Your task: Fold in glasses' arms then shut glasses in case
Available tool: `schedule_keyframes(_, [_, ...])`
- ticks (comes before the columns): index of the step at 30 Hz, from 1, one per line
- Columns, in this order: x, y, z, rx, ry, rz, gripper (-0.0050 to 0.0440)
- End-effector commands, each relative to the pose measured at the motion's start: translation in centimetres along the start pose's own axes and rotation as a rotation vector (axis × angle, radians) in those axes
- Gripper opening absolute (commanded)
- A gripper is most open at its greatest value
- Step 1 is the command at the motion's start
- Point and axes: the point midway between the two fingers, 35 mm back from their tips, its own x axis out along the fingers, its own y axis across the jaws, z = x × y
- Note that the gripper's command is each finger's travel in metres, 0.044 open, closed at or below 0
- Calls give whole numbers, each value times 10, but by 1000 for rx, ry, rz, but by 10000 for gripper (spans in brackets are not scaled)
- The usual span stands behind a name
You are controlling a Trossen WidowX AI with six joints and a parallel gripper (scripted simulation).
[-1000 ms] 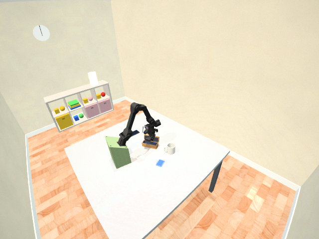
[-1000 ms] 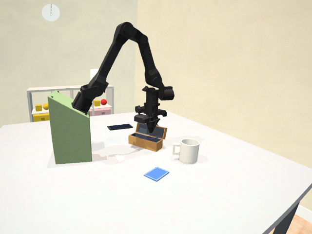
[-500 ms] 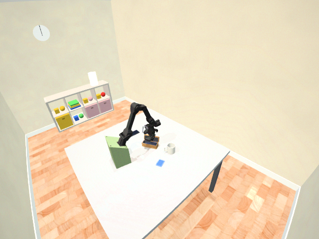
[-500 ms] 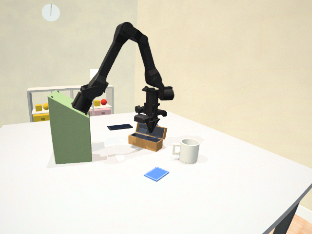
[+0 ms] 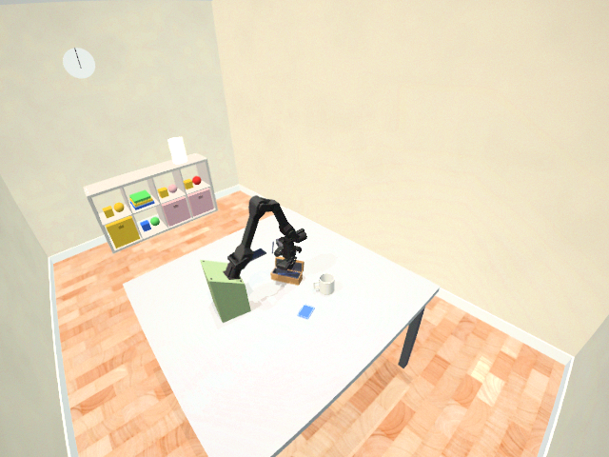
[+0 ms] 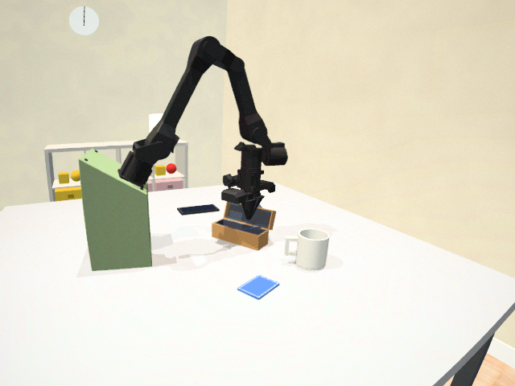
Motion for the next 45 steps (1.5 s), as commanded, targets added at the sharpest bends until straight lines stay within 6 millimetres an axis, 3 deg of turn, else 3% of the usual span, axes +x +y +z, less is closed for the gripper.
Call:
schedule_keyframes(1, [0, 0, -1, 3, 4, -1, 0])
schedule_keyframes(20, [0, 0, -1, 3, 4, -1, 0])
schedule_keyframes(23, [-1, -3, -14, 3, 3, 0, 0])
schedule_keyframes(29, [-3, -6, -73, 3, 4, -1, 0])
schedule_keyframes(34, [-3, -6, -76, 3, 4, -1, 0])
schedule_keyframes(39, [-50, -6, -75, 4, 5, -2, 0])
schedule_keyframes(45, [-53, -6, -75, 3, 4, -1, 0])
